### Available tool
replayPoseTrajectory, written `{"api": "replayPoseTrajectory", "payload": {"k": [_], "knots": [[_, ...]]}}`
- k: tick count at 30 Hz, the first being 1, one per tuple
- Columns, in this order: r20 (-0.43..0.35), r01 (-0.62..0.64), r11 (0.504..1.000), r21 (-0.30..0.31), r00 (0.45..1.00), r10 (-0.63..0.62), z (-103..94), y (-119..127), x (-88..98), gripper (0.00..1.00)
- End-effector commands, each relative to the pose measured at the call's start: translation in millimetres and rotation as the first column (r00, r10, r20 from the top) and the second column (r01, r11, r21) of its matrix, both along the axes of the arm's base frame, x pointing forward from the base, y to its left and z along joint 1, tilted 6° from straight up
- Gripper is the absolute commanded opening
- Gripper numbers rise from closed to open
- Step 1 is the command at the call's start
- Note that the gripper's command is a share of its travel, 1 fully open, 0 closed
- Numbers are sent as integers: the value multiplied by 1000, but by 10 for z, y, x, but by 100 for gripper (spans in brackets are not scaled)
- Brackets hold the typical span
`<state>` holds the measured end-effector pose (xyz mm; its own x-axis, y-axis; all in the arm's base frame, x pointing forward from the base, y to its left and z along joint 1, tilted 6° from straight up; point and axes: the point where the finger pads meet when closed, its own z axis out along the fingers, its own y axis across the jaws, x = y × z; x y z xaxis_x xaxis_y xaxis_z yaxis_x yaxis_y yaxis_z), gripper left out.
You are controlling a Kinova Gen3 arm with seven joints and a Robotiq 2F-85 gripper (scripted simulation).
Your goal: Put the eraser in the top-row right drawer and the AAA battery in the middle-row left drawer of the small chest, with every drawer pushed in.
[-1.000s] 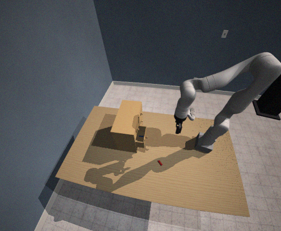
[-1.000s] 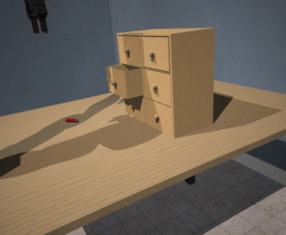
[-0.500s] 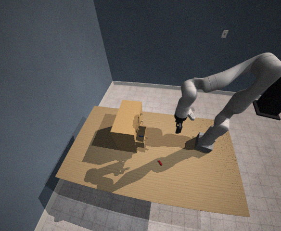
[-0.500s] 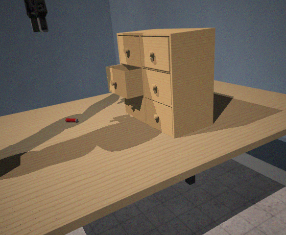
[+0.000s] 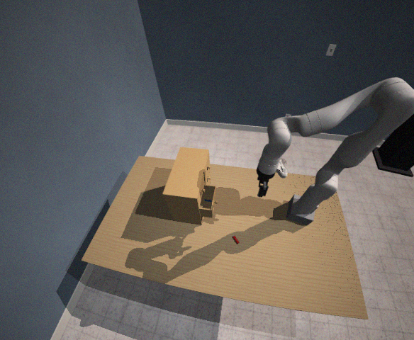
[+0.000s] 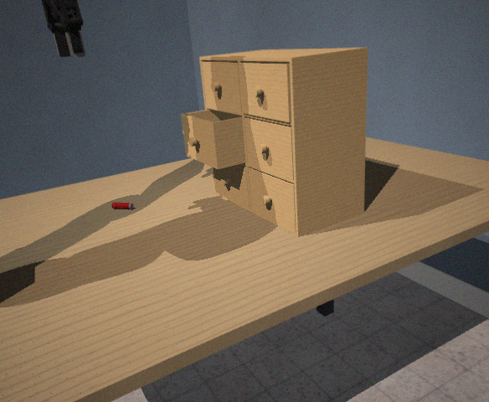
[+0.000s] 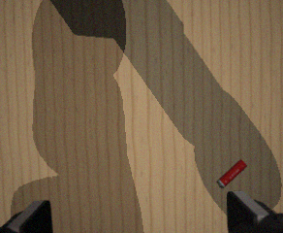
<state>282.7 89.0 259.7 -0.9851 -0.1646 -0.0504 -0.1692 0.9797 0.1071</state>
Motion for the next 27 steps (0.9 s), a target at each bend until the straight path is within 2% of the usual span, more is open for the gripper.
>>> {"api": "replayPoseTrajectory", "payload": {"k": [1, 27], "knots": [[6, 1, 1000, 1, 1000, -1, -7, 1, 3, 100], [100, 10, 1000, 17, 995, -12, -159, 38, 128, 100]]}}
